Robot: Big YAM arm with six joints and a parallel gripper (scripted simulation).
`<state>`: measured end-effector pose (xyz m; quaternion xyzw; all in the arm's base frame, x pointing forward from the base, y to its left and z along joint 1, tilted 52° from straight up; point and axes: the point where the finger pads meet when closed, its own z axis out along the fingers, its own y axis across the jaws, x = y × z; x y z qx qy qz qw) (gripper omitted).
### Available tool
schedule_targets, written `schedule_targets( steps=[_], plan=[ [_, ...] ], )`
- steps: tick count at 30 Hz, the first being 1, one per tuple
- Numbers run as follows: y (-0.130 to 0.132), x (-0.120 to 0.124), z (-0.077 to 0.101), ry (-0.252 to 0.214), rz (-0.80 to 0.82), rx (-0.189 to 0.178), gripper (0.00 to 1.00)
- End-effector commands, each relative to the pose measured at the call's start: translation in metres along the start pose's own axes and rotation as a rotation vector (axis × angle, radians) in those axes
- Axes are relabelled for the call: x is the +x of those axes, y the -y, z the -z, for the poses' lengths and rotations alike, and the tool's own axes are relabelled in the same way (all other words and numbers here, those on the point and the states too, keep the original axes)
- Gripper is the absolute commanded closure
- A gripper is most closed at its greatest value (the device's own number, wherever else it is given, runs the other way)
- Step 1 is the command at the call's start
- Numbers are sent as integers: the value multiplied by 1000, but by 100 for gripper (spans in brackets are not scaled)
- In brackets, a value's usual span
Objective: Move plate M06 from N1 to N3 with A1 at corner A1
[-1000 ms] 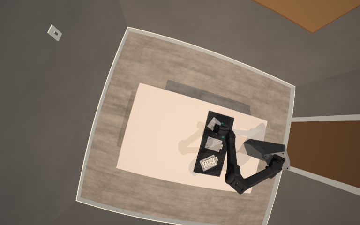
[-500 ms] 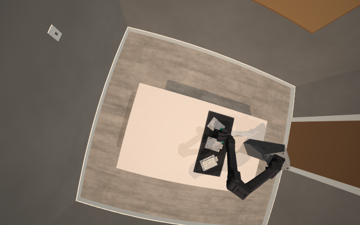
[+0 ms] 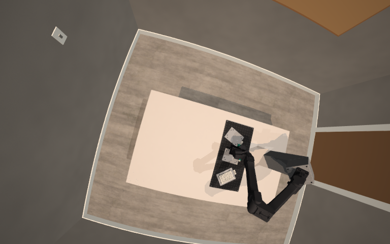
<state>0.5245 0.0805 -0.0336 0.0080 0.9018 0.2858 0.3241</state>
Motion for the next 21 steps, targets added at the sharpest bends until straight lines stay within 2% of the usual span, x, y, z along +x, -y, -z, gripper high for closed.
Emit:
schedule_targets(
  steps=[1, 18, 21],
  plan=[
    [-14, -4, 6, 20, -3, -9, 100],
    [-64, 3, 6, 19, -6, -10, 100],
    [-69, 8, 7, 2, -14, -4, 100]
  ],
)
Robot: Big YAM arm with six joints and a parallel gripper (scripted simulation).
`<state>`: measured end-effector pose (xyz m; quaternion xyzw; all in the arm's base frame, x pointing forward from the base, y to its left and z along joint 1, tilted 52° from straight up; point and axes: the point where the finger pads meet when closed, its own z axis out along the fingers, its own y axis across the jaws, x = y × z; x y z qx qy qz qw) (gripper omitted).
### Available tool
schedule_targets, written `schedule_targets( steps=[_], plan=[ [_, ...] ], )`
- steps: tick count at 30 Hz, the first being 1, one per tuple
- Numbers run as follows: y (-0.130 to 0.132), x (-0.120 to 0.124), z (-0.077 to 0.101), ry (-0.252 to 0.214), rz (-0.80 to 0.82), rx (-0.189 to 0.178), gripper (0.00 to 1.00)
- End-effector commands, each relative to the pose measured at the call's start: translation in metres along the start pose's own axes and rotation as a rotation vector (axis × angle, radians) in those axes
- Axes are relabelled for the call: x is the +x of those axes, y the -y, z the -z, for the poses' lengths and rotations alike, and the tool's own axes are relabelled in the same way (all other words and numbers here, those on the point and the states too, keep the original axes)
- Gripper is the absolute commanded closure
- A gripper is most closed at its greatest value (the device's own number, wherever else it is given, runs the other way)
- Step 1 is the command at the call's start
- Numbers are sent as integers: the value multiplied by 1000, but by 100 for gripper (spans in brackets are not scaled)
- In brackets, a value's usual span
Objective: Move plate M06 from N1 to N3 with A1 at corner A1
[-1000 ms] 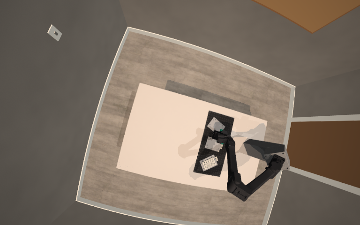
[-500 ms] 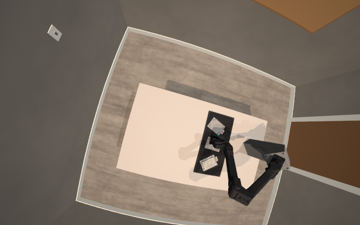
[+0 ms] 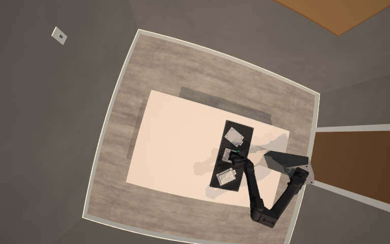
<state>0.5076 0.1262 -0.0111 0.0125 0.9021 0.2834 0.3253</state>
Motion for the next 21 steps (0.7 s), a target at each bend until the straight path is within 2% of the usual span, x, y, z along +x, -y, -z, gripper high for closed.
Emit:
schedule_targets(
  steps=[1, 11, 21],
  plan=[
    [-17, -3, 6, 0, -7, -15, 100],
    [-8, -18, 8, 23, -10, -7, 100],
    [-3, -19, 9, 23, -10, -1, 100]
  ],
)
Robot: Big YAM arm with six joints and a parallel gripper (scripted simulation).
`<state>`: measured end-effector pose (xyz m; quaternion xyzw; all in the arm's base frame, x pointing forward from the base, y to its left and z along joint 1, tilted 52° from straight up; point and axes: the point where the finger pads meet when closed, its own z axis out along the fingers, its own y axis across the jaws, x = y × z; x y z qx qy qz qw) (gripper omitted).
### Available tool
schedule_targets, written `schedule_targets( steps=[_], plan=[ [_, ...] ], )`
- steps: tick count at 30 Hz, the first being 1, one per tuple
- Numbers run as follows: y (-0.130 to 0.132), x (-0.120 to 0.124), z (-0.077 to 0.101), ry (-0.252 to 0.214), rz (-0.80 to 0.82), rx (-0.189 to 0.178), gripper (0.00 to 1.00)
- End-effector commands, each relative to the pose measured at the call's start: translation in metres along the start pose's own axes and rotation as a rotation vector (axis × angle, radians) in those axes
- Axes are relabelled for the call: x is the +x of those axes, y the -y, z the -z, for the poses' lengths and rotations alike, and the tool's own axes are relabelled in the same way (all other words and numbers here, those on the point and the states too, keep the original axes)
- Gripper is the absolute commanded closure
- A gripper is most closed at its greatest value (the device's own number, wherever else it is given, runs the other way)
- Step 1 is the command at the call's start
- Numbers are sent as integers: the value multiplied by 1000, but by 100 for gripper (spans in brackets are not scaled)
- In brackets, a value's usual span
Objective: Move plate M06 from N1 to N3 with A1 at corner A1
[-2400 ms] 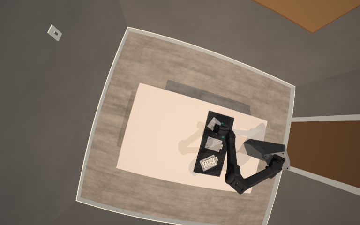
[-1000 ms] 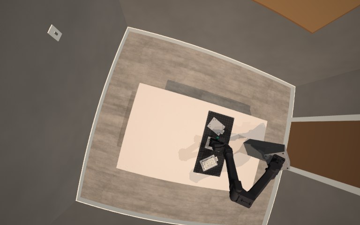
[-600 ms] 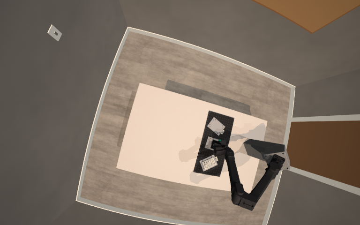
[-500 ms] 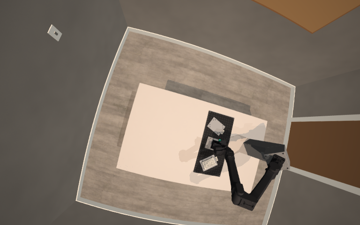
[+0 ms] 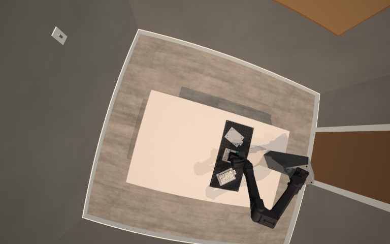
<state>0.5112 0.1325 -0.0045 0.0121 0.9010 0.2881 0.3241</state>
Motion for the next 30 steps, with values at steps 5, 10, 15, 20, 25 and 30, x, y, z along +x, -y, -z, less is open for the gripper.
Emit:
schedule_targets(
  steps=[5, 10, 15, 20, 25, 30],
  plan=[
    [2, -4, 5, 10, -2, 3, 100],
    [6, -14, 9, 24, -4, 7, 100],
    [7, -13, 9, 20, -3, 10, 100],
    [-2, -3, -11, 7, -1, -6, 100],
    [-2, -2, -18, 7, -1, -6, 100],
    [-2, 0, -24, 7, -1, -6, 100]
  ],
)
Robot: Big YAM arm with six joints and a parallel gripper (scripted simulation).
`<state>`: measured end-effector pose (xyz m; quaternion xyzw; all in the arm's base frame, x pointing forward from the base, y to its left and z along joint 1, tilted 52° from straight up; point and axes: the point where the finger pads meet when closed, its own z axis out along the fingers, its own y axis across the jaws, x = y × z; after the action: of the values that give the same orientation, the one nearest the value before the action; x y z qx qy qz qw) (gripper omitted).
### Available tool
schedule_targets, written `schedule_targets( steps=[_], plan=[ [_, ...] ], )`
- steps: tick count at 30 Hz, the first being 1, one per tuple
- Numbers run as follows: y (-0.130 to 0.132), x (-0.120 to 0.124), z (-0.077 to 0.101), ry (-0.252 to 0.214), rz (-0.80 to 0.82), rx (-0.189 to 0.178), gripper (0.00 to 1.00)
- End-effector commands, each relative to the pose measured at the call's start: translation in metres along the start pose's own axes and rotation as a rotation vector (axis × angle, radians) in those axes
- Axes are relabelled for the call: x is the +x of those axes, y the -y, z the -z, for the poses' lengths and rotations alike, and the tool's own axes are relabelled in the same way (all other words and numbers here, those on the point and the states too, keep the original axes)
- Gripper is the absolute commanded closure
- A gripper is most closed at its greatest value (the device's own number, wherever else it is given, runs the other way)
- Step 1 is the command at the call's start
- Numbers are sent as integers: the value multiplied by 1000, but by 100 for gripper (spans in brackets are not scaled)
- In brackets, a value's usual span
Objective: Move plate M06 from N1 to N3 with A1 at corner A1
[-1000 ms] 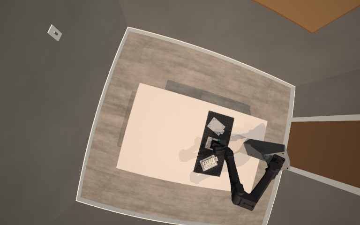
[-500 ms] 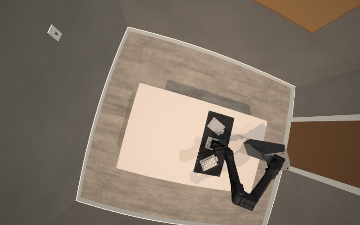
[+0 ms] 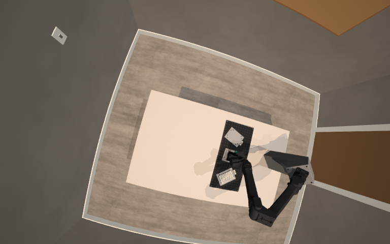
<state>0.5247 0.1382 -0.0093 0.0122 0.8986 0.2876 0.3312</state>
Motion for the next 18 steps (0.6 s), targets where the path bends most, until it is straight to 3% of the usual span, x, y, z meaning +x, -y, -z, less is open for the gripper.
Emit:
schedule_targets(
  steps=[1, 18],
  plan=[
    [-2, 7, -12, -7, -6, -5, 100],
    [-2, 9, -37, -8, -6, -5, 100]
  ],
)
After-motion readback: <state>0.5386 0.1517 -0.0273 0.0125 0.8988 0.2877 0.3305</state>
